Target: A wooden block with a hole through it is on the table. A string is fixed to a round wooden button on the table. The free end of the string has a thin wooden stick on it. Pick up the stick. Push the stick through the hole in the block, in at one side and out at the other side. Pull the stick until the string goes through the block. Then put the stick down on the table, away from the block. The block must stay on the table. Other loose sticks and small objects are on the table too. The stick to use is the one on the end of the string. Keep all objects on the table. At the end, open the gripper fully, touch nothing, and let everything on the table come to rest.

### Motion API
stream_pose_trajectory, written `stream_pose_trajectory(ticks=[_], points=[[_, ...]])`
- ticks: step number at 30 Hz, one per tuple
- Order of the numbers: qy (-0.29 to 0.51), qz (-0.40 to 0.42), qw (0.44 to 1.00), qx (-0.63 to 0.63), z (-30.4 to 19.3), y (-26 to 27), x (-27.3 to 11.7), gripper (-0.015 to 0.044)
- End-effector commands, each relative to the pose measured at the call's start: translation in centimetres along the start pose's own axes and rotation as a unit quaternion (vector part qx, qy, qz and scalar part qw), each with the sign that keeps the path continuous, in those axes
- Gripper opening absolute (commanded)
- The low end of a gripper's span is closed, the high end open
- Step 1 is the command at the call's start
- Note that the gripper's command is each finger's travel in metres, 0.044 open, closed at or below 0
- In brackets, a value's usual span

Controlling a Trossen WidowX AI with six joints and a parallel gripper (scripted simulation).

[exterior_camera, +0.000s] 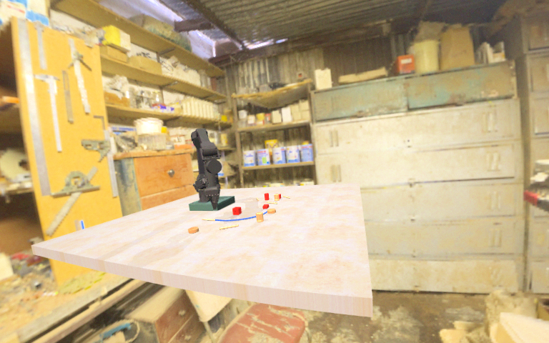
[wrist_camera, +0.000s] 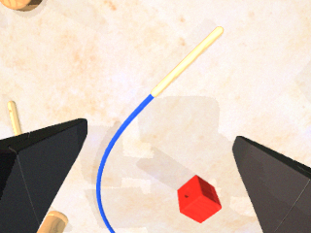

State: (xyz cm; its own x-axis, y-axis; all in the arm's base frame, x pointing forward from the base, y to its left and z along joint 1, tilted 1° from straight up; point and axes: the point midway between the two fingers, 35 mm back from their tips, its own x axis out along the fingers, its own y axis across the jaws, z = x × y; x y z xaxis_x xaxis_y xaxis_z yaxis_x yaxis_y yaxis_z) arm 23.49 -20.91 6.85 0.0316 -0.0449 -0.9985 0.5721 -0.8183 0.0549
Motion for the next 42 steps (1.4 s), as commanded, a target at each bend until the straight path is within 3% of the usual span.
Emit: stream_pose_trajectory(ticks=[1,17,29,42], points=[[0.003,-0.005,0.947,0.321,1.46,0.34,-0.01,0.0440],[0.003,-0.005,0.947,0.321,1.46,0.34,-0.01,0.0440],[0.003,-0.005,0.947,0.321,1.46,0.34,-0.01,0.0125],[0.003,-0.005,0.947,0.321,1.46,0.35,0.07,0.0120]])
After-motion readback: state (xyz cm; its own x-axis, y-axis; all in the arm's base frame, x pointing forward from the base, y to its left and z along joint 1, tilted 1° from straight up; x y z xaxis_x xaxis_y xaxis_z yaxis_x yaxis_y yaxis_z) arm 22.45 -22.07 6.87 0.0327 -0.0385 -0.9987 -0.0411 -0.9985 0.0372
